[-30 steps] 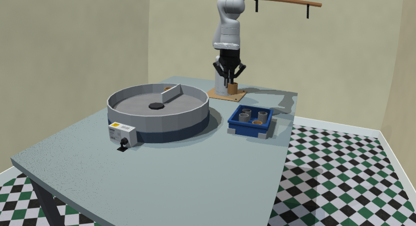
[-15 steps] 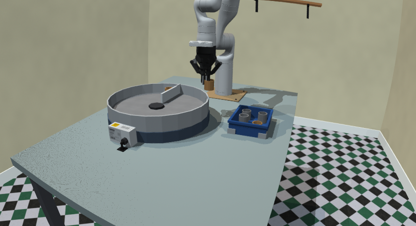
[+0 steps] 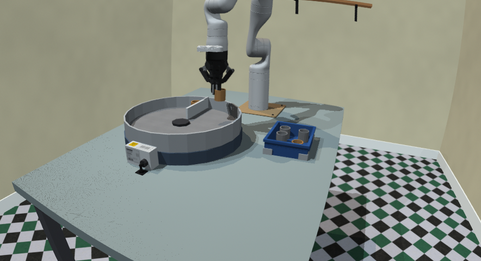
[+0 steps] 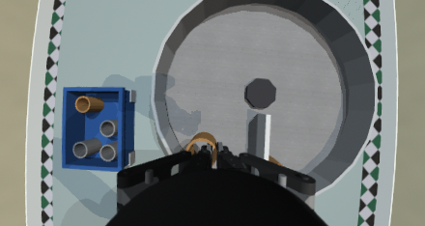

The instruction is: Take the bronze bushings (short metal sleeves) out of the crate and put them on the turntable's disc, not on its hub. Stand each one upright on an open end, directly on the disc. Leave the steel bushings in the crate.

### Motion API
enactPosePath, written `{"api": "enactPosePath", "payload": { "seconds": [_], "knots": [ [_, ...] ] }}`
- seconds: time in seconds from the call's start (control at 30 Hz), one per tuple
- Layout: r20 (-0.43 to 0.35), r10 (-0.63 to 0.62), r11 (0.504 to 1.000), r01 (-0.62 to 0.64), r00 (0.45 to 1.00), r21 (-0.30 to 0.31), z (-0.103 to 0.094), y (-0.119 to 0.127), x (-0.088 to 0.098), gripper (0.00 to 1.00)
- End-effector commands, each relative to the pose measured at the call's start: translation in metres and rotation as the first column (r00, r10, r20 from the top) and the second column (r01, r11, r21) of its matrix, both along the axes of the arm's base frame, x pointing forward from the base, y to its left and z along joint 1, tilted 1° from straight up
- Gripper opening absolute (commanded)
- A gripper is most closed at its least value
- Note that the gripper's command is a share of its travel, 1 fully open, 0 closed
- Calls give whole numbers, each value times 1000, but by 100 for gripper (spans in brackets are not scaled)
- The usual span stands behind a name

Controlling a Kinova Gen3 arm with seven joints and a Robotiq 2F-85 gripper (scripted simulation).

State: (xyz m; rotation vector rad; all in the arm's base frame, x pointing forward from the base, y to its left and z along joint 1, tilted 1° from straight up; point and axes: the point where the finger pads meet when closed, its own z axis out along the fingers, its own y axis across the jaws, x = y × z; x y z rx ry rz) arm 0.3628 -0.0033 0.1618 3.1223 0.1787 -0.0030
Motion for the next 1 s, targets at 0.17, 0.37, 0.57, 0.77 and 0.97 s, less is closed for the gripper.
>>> {"api": "enactPosePath", "payload": {
  "seconds": [0.17, 0.37, 0.57, 0.77, 0.97],
  "knots": [
    [5, -11, 1000, 11, 1000, 6, 1, -31, 6, 0],
    [5, -11, 1000, 11, 1000, 6, 1, -42, 8, 0],
    [4, -12, 1000, 12, 1000, 7, 1, -45, 7, 0],
    [3, -12, 1000, 12, 1000, 7, 0, -46, 7, 0],
    [3, -12, 1000, 12, 1000, 7, 0, -46, 7, 0]
  ]
}}
